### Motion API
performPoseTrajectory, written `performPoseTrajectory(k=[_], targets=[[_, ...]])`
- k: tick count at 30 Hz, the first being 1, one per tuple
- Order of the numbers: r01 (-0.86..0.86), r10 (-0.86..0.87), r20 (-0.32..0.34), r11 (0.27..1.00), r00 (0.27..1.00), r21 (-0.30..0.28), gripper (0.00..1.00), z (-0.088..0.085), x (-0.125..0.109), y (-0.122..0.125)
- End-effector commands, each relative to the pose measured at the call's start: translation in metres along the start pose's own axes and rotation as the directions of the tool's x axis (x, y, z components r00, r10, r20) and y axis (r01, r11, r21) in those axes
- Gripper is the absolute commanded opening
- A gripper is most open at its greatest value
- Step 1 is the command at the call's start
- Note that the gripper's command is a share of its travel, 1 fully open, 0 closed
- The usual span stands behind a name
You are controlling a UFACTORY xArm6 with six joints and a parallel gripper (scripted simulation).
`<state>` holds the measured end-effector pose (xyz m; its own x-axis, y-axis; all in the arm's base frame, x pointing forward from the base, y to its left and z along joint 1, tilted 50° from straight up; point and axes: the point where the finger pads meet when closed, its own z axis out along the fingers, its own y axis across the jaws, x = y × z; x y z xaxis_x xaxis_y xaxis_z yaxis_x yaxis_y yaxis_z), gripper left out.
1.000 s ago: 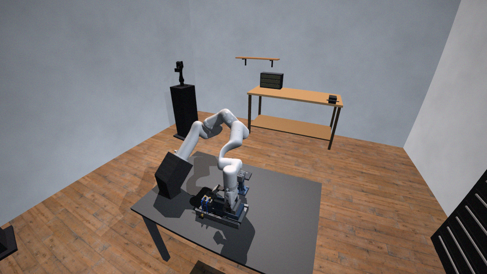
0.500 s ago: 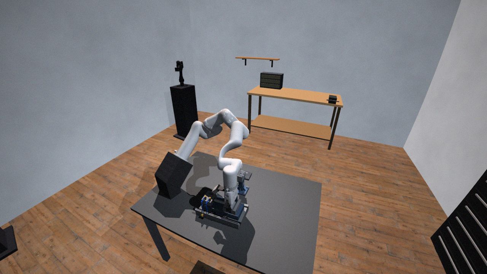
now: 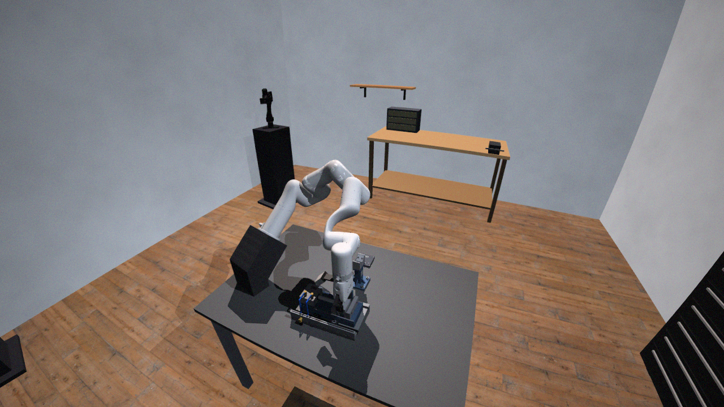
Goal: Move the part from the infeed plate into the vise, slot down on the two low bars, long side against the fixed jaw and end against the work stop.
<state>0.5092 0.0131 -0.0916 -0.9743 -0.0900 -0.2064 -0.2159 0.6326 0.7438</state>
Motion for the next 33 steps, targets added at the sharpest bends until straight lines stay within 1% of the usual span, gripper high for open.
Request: performPoseTrajectory(k=[1, 15, 17, 24, 30, 31, 33], targets=[[0.001, -0.001, 0.003, 1.0, 1.0, 0.002, 0.81, -0.011, -0.001, 0.0], [0.001, -0.001, 0.003, 1.0, 1.0, 0.002, 0.81, -0.053, -0.001, 0.0], [0.001, -0.001, 0.003, 1.0, 1.0, 0.002, 0.81, -0.053, -0.001, 0.0], [0.001, -0.001, 0.003, 1.0, 1.0, 0.002, 0.81, -0.063, -0.001, 0.0], [0.001, -0.001, 0.003, 1.0, 1.0, 0.002, 0.81, -0.065, -0.001, 0.0], [0.001, -0.001, 0.003, 1.0, 1.0, 0.002, 0.0, -0.065, -0.001, 0.0], [0.001, -0.001, 0.003, 1.0, 1.0, 0.002, 0.0, -0.065, -0.001, 0.0]])
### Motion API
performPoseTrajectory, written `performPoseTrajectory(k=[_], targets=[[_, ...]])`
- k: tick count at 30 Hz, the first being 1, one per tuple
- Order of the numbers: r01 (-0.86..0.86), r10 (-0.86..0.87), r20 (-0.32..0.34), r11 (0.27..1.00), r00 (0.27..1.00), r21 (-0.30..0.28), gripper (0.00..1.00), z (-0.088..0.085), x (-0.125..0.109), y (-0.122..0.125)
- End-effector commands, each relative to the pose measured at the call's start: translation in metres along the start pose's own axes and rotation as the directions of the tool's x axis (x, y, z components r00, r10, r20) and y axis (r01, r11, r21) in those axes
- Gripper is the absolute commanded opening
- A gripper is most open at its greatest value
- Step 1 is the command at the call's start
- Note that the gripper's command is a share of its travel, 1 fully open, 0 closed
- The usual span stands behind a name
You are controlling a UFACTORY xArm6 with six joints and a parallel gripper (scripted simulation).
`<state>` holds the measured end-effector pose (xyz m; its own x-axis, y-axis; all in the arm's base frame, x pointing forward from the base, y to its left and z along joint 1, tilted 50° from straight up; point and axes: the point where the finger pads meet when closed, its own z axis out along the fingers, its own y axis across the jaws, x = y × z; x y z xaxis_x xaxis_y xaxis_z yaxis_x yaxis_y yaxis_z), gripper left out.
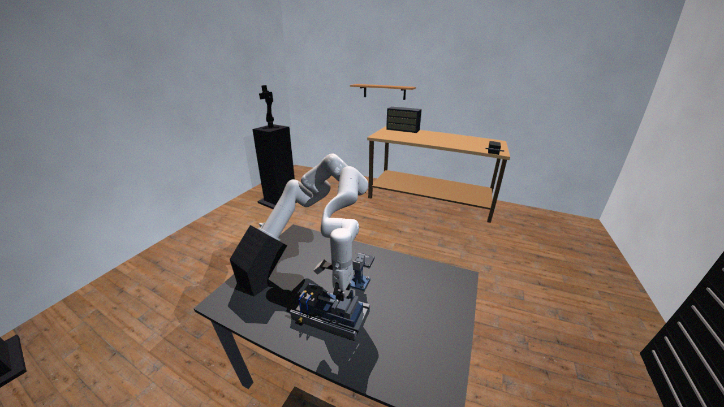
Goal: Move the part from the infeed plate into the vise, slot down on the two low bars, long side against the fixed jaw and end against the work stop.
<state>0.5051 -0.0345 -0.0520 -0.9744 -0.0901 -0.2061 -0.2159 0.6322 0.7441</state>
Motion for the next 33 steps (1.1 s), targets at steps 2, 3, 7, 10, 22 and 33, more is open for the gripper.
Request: performPoseTrajectory(k=[2, 3, 7, 10, 22, 33], targets=[[0.001, -0.001, 0.003, 1.0, 1.0, 0.002, 0.0, -0.0025, -0.0012, -0.0004], [0.001, -0.001, 0.003, 1.0, 1.0, 0.002, 0.0, -0.0025, -0.0012, -0.0004], [0.001, -0.001, 0.003, 1.0, 1.0, 0.002, 0.0, -0.0025, -0.0012, -0.0004], [0.001, -0.001, 0.003, 1.0, 1.0, 0.002, 0.0, -0.0025, -0.0012, -0.0004], [0.001, -0.001, 0.003, 1.0, 1.0, 0.002, 0.0, -0.0025, -0.0012, -0.0004], [0.001, -0.001, 0.003, 1.0, 1.0, 0.002, 0.0, -0.0025, -0.0013, -0.0039]])
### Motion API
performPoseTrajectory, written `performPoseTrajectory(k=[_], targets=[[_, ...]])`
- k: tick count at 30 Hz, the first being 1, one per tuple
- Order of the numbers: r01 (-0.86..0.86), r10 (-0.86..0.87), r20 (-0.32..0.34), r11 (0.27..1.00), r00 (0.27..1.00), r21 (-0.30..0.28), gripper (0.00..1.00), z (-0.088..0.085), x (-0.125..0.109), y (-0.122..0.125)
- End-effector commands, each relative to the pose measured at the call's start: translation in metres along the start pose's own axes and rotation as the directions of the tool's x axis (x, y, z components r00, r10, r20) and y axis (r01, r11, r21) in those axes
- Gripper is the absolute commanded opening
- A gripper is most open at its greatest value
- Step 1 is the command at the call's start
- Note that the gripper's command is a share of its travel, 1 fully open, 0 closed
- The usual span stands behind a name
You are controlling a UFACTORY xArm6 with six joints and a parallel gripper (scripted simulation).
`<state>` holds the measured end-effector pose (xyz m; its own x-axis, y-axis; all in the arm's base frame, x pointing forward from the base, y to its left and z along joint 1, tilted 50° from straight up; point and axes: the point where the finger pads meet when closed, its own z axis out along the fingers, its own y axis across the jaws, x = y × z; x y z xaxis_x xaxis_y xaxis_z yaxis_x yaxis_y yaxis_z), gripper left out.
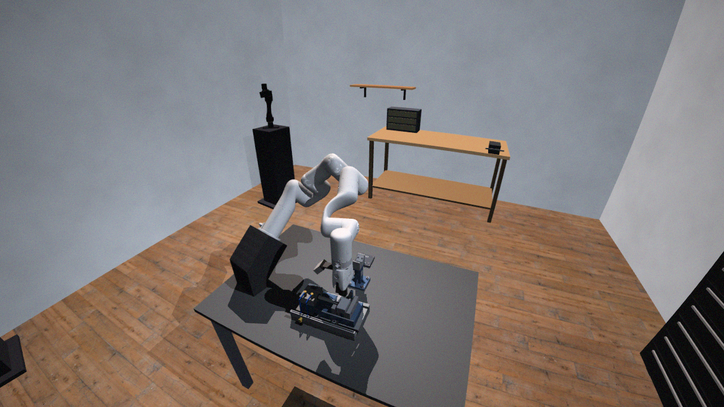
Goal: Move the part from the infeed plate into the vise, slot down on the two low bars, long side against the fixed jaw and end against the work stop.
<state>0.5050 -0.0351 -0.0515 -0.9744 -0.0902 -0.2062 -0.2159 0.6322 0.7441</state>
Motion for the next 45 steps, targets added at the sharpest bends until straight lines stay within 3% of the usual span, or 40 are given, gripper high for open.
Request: performPoseTrajectory(k=[1, 8, 45], targets=[[0.001, -0.001, 0.003, 1.0, 1.0, 0.002, 0.0, -0.002, -0.001, -0.004], [0.0, 0.0, 0.003, 1.0, 1.0, 0.002, 0.0, -0.002, 0.0, -0.045], [0.0, 0.0, 0.003, 1.0, 1.0, 0.002, 0.0, -0.002, 0.0, -0.046]])
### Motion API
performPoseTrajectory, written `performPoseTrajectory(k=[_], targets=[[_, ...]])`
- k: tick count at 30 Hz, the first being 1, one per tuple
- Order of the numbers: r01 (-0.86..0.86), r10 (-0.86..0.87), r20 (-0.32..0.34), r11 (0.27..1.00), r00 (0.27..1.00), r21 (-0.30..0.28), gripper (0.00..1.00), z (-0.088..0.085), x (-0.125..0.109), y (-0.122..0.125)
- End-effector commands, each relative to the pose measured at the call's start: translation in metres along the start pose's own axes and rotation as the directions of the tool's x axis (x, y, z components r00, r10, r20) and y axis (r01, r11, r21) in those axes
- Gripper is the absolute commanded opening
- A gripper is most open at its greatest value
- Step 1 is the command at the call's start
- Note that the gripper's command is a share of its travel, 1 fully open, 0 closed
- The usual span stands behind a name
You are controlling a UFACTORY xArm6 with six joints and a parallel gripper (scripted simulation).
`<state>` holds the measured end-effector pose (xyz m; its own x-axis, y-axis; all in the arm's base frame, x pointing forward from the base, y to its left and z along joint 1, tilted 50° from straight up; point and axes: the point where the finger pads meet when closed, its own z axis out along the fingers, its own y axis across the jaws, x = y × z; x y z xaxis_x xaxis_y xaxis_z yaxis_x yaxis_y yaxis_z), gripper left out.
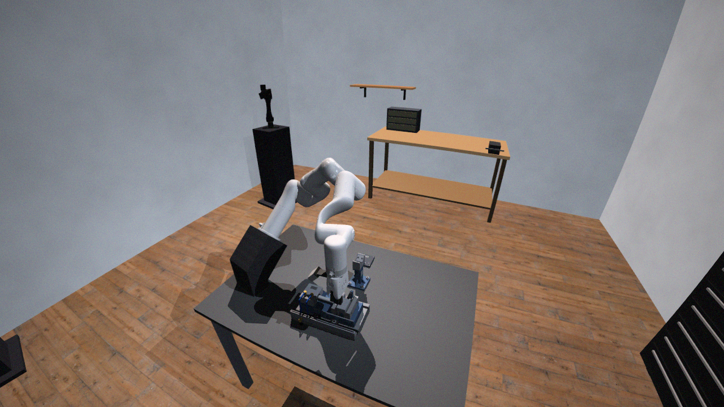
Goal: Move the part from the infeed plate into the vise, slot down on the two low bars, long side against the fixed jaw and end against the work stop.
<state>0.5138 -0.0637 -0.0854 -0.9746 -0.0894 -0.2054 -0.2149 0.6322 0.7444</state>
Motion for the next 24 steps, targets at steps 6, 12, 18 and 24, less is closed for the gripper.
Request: performPoseTrajectory(k=[6, 12, 18, 24], targets=[[0.001, -0.001, 0.003, 1.0, 1.0, 0.003, 0.0, -0.001, -0.001, 0.0], [0.001, -0.001, 0.003, 1.0, 1.0, 0.002, 0.0, 0.001, -0.001, -0.001], [0.001, -0.001, 0.003, 1.0, 1.0, 0.002, 0.0, 0.007, -0.001, -0.001], [0.001, -0.001, 0.003, 1.0, 1.0, 0.002, 0.0, 0.014, -0.001, -0.001]])
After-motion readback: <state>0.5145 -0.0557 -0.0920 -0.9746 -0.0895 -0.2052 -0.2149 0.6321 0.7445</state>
